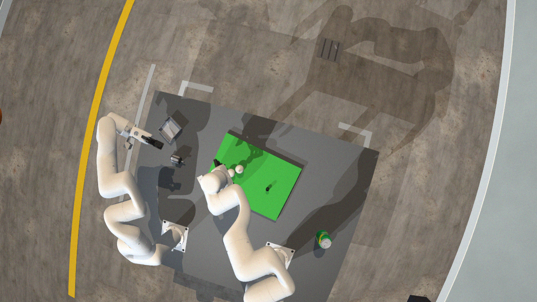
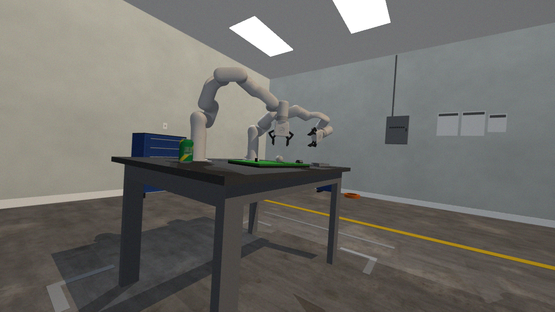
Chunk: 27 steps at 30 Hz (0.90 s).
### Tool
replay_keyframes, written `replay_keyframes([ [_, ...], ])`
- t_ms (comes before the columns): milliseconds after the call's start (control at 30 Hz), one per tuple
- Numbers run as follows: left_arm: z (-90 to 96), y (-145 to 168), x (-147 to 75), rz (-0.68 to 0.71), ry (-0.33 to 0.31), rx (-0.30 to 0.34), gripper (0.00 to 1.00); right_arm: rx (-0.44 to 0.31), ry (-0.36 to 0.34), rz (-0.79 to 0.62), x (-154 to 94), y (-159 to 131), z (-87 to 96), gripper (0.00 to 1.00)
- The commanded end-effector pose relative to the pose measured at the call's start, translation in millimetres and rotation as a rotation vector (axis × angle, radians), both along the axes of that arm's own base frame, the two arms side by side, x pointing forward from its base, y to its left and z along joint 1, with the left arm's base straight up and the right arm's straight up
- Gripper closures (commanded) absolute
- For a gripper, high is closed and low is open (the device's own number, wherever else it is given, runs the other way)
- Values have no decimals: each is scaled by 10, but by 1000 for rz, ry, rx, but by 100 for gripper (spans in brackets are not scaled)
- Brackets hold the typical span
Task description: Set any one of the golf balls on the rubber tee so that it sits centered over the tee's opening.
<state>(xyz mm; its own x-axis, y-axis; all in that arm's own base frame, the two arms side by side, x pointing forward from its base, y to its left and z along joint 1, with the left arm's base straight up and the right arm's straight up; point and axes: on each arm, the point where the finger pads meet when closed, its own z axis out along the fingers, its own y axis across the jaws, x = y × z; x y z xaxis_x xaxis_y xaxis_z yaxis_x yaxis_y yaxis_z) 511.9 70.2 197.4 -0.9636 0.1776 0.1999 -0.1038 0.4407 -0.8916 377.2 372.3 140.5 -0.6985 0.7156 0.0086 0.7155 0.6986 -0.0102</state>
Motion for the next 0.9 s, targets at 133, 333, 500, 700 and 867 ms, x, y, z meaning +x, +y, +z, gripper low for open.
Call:
replay_keyframes([
  [133, 100, 588, -182, 30, -205, 42, 0, 11, -21, -20, 13, 10, 53, 0],
  [333, 117, 779, -271, 31, -273, 62, 0, 11, -21, -21, 20, 18, -198, 0],
  [500, 133, 965, -369, 28, -340, 85, 0, 12, -20, -34, 17, 24, -902, 0],
  [700, 151, 1166, -490, 20, -412, 113, 0, 12, -20, -34, 15, 23, -948, 0],
  [867, 165, 1333, -601, 11, -472, 139, 0, 12, -20, -34, 15, 23, -948, 0],
])
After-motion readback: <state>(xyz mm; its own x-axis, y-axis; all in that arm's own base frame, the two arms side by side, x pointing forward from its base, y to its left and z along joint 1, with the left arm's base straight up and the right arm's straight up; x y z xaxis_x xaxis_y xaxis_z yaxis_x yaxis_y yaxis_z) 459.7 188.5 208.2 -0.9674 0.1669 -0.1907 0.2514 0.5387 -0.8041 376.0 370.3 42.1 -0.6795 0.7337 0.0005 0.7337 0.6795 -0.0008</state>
